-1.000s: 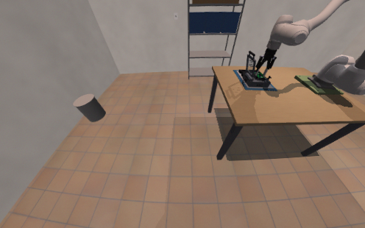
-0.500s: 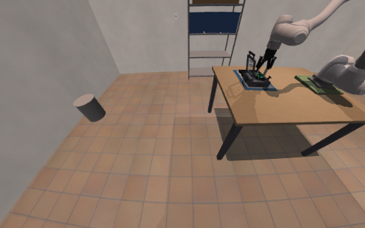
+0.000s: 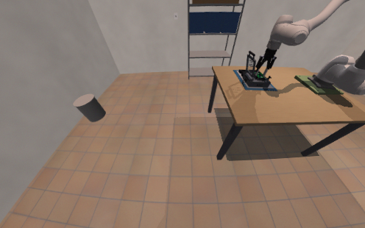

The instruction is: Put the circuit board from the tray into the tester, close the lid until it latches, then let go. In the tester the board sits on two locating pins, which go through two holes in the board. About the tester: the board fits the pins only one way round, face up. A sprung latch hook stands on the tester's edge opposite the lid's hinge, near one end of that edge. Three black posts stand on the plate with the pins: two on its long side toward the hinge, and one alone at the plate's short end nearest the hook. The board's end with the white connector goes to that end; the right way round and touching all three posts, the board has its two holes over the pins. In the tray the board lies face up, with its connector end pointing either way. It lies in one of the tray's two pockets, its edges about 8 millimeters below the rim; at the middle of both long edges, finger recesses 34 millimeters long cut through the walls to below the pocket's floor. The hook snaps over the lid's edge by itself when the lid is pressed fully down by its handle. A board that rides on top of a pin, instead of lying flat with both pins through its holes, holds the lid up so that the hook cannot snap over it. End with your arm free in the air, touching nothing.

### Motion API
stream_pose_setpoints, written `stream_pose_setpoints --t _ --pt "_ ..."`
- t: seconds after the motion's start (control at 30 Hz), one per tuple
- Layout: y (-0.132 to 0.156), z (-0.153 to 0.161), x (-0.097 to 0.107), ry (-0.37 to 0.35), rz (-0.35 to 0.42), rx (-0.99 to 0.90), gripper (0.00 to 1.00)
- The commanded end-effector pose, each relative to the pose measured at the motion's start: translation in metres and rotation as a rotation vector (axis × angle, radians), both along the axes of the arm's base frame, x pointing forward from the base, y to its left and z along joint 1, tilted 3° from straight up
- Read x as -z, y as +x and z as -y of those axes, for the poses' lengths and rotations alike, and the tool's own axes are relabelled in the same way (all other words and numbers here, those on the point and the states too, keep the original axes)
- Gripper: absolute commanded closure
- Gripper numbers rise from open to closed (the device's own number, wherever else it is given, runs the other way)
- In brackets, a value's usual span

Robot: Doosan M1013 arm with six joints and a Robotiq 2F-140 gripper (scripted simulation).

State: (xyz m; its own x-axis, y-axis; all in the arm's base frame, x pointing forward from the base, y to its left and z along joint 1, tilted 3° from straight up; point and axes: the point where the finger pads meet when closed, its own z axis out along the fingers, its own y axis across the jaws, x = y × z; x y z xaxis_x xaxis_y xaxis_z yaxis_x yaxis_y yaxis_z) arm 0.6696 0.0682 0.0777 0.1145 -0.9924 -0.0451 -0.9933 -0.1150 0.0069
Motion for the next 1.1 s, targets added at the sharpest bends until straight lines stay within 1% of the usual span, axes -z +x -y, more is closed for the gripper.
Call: stream_pose_setpoints --t 0.0,1.07 --pt "0.0 0.0 -0.0001 0.0 0.0 0.0 0.54" --pt "-0.0001 -0.0002 0.0034 0.0 0.0 0.0 0.54"
